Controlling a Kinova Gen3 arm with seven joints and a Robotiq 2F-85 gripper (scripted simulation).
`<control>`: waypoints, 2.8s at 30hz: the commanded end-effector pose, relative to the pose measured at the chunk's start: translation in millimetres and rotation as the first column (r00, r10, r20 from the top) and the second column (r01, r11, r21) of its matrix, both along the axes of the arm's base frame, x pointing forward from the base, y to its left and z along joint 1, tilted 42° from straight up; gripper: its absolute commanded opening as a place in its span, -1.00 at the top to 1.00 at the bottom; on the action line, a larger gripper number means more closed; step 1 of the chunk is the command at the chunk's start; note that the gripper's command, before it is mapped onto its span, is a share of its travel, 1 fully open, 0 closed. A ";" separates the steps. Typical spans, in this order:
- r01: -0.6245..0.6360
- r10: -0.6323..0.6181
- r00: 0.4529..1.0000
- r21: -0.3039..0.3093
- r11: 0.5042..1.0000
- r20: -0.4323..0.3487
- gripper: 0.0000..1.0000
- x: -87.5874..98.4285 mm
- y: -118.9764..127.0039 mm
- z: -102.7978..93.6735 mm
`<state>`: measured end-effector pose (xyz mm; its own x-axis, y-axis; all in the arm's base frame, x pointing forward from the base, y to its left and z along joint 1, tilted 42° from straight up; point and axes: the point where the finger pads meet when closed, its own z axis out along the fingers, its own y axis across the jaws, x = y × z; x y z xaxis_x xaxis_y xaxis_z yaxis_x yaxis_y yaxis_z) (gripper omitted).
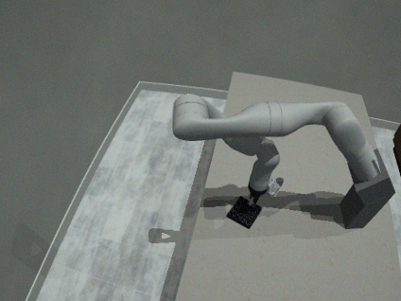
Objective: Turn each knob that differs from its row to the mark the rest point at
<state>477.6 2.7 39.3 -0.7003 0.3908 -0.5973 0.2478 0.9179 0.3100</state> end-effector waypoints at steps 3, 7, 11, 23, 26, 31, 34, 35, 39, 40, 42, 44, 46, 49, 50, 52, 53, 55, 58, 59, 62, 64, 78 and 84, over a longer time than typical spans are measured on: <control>0.075 -0.075 0.997 0.069 0.995 -0.009 0.83 0.0 -0.3 0.5; 0.108 -0.107 0.994 0.098 0.989 -0.015 0.83 0.0 -0.3 0.5; 0.135 -0.133 0.991 0.122 0.983 -0.021 0.83 0.0 -0.3 0.5; 0.135 -0.134 0.991 0.123 0.983 -0.021 0.83 0.0 -0.3 0.5; 0.135 -0.134 0.991 0.123 0.983 -0.021 0.62 0.0 -0.3 0.5; 0.135 -0.134 0.991 0.123 0.983 -0.021 0.62 0.0 -0.3 0.5; 0.135 -0.134 0.991 0.123 0.983 -0.021 0.62 0.0 -0.3 0.5; 0.135 -0.134 0.991 0.123 0.983 -0.021 0.62 0.0 -0.3 0.5; 0.135 -0.134 0.991 0.123 0.983 -0.021 0.62 0.0 -0.3 0.5; 0.135 -0.134 0.991 0.123 0.983 -0.021 0.62 0.0 -0.3 0.5; 0.135 -0.134 0.991 0.123 0.983 -0.021 0.62 0.0 -0.3 0.5; 0.135 -0.134 0.991 0.123 0.983 -0.021 0.62 0.0 -0.3 0.5; 0.135 -0.134 0.991 0.123 0.983 -0.021 0.62 -0.4 -0.3 1.0; 0.135 -0.134 0.991 0.123 0.983 -0.021 0.62 -2.8 -0.6 3.5; 0.135 -0.134 0.991 0.123 0.983 -0.021 0.62 -4.1 -0.7 5.0; 0.135 -0.134 0.991 0.123 0.983 -0.021 0.62 -7.3 -1.0 8.6; 0.135 -0.134 0.991 0.123 0.983 -0.021 0.62 -9.2 -1.2 10.6; 0.135 -0.134 0.991 0.123 0.983 -0.021 0.62 -13.1 -1.7 15.0; 0.135 -0.134 0.991 0.123 0.983 -0.021 0.62 -15.1 -1.9 17.1; 0.135 -0.134 0.991 0.123 0.983 -0.021 0.62 -17.0 -2.1 19.2; 0.135 -0.134 0.991 0.123 0.983 -0.021 0.62 -21.8 -2.6 24.5; 0.135 -0.134 0.991 0.123 0.983 -0.021 0.62 -23.9 -2.8 26.8; 0.135 -0.134 0.991 0.123 0.983 -0.021 0.62 -25.5 -3.0 28.5; 0.131 -0.129 0.991 0.119 0.984 -0.020 0.62 -25.3 -2.9 28.7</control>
<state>452.2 -0.3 67.4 -0.6452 0.5493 -0.5311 0.3690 0.8327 0.4129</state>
